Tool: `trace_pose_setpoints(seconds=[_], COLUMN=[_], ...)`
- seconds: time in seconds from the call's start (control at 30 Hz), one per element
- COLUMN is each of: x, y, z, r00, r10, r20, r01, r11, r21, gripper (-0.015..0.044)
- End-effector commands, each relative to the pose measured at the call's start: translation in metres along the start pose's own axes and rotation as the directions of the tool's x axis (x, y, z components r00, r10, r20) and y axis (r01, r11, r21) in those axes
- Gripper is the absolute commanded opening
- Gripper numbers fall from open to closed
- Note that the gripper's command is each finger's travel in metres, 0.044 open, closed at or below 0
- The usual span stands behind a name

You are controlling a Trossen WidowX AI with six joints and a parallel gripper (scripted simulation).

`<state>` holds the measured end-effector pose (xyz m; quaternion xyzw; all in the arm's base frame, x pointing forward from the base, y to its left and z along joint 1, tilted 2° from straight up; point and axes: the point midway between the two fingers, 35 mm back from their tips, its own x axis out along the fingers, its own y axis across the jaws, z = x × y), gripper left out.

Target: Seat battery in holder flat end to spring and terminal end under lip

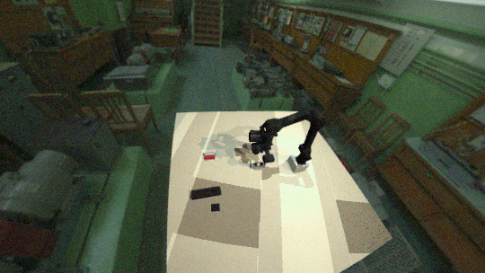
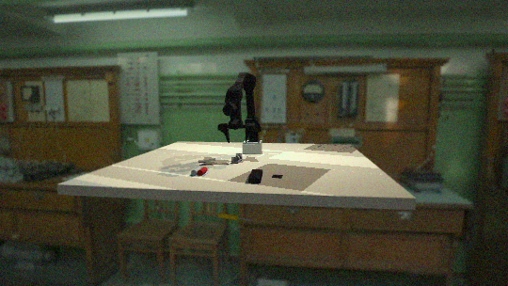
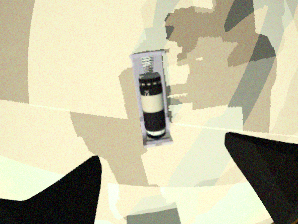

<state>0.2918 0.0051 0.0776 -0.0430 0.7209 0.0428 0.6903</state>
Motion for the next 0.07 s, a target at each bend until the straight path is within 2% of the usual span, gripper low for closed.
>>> trace_pose_setpoints(seconds=[0.0,0.03], x=[-0.0008,-0.0008], y=[0.0003,0.0003], z=[0.0001,0.0001], r00=[1.0,1.0], r10=[0.001,0.001], r20=[0.001,0.001], r01=[-0.001,-0.001], r11=[1.0,1.0], r21=[0.005,0.005], gripper=[0.044,0.044])
